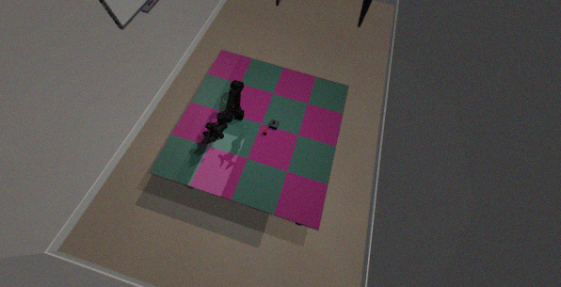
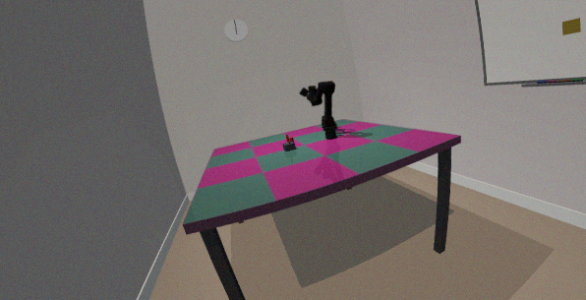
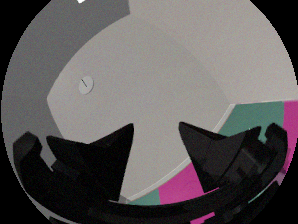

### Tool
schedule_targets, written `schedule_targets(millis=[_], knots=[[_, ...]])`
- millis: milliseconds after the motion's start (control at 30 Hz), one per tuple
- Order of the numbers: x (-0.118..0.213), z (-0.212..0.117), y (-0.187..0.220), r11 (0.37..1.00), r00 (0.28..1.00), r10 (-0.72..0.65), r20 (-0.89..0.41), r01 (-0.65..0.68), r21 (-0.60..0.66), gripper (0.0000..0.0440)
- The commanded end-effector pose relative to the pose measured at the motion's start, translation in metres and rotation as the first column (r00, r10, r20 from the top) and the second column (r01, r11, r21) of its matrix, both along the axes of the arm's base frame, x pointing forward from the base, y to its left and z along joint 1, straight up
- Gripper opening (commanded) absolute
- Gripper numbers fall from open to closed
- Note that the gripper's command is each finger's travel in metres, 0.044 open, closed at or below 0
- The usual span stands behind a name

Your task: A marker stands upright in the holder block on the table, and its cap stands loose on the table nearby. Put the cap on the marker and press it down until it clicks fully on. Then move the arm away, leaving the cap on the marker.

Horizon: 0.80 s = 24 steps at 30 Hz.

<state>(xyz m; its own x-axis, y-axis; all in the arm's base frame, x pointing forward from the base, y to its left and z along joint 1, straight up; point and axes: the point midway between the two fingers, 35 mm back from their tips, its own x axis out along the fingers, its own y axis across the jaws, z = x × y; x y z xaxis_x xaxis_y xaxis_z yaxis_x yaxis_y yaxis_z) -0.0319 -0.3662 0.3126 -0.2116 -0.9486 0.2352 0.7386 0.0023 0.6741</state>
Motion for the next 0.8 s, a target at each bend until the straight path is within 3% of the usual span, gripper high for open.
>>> schedule_targets(millis=[0,767], knots=[[0.006,0.001,-0.004,1.000,1.000,0.023,0.012,-0.023,0.019,0.0268],[0.057,-0.016,-0.023,0.965,0.984,0.151,0.095,-0.167,0.203,0.0304]])
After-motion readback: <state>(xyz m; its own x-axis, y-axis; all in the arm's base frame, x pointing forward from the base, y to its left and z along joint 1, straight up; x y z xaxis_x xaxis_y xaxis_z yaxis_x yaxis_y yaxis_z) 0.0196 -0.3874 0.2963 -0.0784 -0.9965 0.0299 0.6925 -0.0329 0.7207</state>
